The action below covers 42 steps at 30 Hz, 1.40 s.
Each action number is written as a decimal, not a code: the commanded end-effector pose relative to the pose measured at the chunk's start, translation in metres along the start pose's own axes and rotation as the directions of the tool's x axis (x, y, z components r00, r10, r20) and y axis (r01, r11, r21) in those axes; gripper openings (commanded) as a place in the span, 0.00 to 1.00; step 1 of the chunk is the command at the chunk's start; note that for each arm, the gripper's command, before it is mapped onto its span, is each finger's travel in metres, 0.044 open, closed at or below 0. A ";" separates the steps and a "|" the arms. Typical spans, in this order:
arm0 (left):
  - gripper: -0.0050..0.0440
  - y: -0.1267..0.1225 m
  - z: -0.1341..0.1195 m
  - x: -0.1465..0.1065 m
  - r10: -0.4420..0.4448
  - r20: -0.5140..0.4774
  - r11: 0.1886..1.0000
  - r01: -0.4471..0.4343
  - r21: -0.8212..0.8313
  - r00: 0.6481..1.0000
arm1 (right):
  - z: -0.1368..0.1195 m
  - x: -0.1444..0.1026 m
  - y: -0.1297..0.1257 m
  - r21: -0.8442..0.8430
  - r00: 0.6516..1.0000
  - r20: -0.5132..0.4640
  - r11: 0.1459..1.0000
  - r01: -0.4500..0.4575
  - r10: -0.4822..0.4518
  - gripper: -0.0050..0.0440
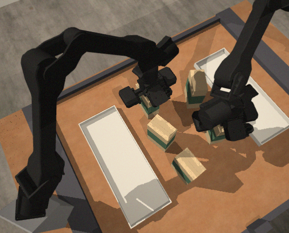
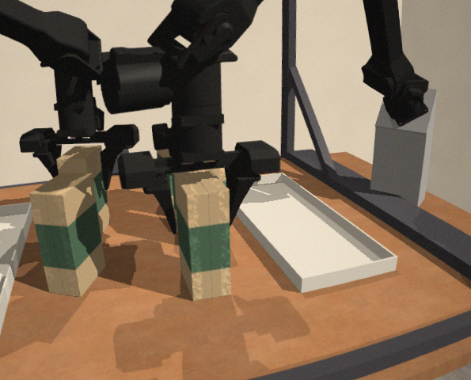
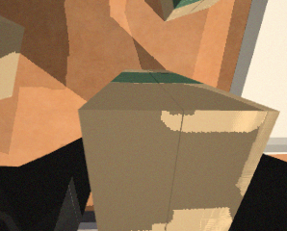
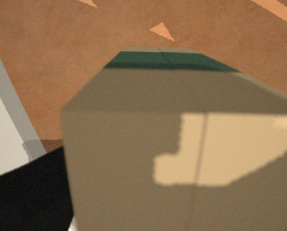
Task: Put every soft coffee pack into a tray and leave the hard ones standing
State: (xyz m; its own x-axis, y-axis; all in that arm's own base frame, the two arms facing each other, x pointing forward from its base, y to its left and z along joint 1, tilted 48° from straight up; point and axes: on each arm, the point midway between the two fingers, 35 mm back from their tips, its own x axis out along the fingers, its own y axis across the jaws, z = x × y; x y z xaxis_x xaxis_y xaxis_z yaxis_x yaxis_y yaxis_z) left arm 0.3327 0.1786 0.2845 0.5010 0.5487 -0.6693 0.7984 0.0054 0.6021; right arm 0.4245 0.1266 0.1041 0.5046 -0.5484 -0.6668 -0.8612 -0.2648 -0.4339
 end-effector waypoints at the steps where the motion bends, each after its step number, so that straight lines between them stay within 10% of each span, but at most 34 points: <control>1: 0.34 0.003 -0.003 -0.007 0.023 -0.003 1.000 -0.023 -0.004 1.000 | -0.003 -0.006 -0.005 0.014 1.000 0.010 1.000 0.015 -0.015 0.84; 3: 0.34 0.003 -0.003 -0.007 0.023 -0.003 1.000 -0.023 -0.004 1.000 | -0.003 -0.006 -0.005 0.014 1.000 0.010 1.000 0.015 -0.015 0.84; 4: 0.34 0.003 -0.003 -0.007 0.023 -0.003 1.000 -0.023 -0.004 1.000 | -0.003 -0.006 -0.005 0.014 1.000 0.010 1.000 0.015 -0.015 0.33; 42: 0.34 0.003 -0.003 -0.023 0.023 -0.003 1.000 -0.023 -0.004 1.000 | -0.003 -0.012 -0.004 0.014 1.000 0.010 1.000 0.015 -0.015 0.33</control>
State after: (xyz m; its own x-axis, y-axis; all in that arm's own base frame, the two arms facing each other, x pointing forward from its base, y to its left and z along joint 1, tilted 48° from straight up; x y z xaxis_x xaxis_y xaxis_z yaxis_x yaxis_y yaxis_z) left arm 0.3291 0.1749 0.2810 0.4855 0.5393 -0.6881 0.8144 0.0072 0.5802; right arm 0.4240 0.1268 0.1036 0.5030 -0.5484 -0.6680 -0.8623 -0.2653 -0.4314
